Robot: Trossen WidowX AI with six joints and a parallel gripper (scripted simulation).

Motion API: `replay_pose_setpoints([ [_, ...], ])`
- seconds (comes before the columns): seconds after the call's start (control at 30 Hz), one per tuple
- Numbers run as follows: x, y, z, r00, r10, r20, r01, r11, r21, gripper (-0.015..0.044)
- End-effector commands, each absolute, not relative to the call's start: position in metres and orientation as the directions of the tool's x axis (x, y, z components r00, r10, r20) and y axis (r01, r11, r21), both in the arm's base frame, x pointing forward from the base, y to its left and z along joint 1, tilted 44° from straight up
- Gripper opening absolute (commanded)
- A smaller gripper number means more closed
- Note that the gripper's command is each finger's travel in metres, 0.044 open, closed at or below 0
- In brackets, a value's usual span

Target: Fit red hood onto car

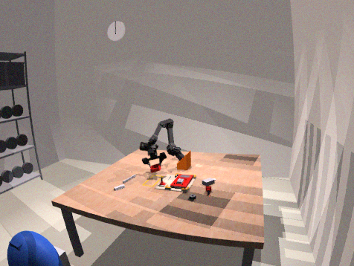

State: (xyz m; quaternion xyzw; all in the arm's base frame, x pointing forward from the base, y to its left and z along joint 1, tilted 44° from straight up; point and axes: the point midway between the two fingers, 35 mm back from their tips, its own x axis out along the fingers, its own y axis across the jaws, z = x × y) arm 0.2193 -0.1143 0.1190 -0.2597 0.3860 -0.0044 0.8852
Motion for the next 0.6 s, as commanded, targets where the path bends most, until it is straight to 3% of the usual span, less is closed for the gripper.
replay_pose_setpoints([
  [0.0,0.2193,-0.1146,0.1187,0.702,-0.210,-0.680,-0.138,0.898,-0.419,0.0000],
  [0.57,0.2193,-0.1147,0.1185,0.702,-0.210,-0.680,0.108,0.976,-0.189,0.0000],
])
